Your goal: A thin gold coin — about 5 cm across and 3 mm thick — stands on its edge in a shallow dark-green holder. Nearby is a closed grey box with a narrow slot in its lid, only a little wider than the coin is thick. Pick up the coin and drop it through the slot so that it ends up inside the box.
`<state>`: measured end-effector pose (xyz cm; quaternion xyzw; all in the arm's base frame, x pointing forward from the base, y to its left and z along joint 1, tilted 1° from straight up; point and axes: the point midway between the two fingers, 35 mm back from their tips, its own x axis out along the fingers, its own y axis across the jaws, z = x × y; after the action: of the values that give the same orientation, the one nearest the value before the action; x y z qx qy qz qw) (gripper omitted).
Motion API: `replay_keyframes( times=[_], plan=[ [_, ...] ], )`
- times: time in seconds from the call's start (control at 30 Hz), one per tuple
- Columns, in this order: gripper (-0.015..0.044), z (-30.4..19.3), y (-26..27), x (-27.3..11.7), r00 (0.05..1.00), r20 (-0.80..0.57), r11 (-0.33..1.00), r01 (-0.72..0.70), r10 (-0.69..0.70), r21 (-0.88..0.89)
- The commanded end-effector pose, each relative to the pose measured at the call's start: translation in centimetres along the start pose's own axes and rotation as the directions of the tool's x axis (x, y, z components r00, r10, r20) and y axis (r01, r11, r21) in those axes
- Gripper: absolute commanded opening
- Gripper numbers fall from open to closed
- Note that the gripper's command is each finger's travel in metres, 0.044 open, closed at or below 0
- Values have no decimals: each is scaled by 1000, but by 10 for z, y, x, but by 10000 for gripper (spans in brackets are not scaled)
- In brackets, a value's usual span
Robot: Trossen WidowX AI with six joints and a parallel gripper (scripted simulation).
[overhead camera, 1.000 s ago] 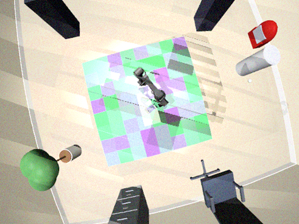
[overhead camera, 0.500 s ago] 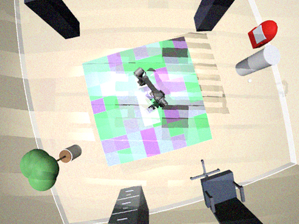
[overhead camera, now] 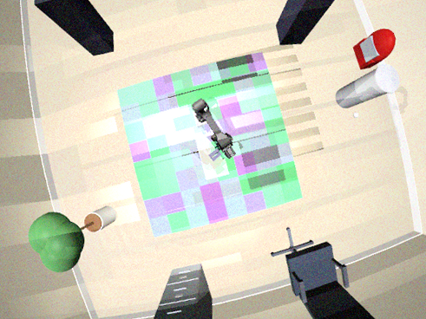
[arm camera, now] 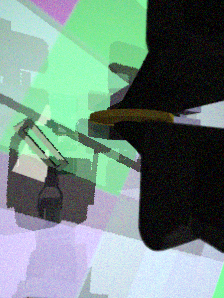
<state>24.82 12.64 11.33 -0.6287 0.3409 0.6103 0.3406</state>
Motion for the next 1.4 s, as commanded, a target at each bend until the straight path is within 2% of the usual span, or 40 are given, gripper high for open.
replay_keyframes(
  times=[0.0,0.97,1.37],
  plan=[
    [0,-9,-3,0,1000,1,1000,-3,3,-4],
    [0,-79,-19,1,1000,-5,1000,-2,2,-3],
    [0,-76,-19,1,1000,-4,1000,2,-2,2]
  ],
)
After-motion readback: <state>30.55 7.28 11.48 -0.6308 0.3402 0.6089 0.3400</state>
